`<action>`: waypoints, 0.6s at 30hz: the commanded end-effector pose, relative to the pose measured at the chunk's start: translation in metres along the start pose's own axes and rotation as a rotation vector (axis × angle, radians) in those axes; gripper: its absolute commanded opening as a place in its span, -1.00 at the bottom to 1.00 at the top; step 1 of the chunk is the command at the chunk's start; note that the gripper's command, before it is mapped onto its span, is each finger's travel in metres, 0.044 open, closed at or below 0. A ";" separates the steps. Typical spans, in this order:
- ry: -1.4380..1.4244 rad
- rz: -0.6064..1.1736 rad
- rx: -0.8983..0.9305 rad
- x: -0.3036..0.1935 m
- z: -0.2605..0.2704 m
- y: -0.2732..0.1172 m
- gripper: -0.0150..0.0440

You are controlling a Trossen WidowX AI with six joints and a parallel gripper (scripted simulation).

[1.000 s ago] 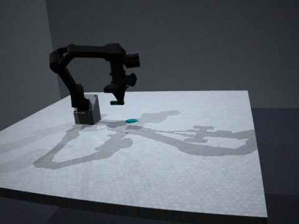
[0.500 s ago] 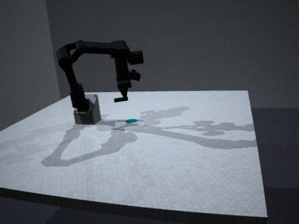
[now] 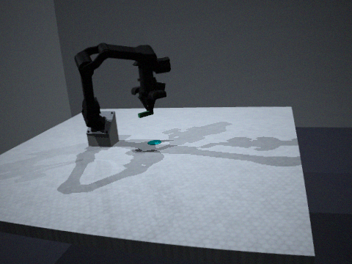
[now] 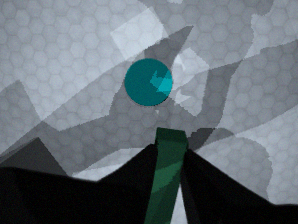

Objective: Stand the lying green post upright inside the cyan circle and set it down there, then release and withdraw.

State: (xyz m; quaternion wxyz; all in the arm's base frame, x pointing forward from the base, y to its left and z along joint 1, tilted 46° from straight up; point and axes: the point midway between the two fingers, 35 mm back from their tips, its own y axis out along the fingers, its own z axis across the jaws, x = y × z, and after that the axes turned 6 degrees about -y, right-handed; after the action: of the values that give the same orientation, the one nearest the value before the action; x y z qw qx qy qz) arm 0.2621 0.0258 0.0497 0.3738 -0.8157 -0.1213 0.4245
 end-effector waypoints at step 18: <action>-0.266 -0.019 0.031 0.018 0.021 0.001 -0.42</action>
State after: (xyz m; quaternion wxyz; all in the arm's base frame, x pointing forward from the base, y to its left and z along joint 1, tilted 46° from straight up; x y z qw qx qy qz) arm 0.2586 0.0457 0.0315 0.3601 -0.7511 -0.1692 0.5268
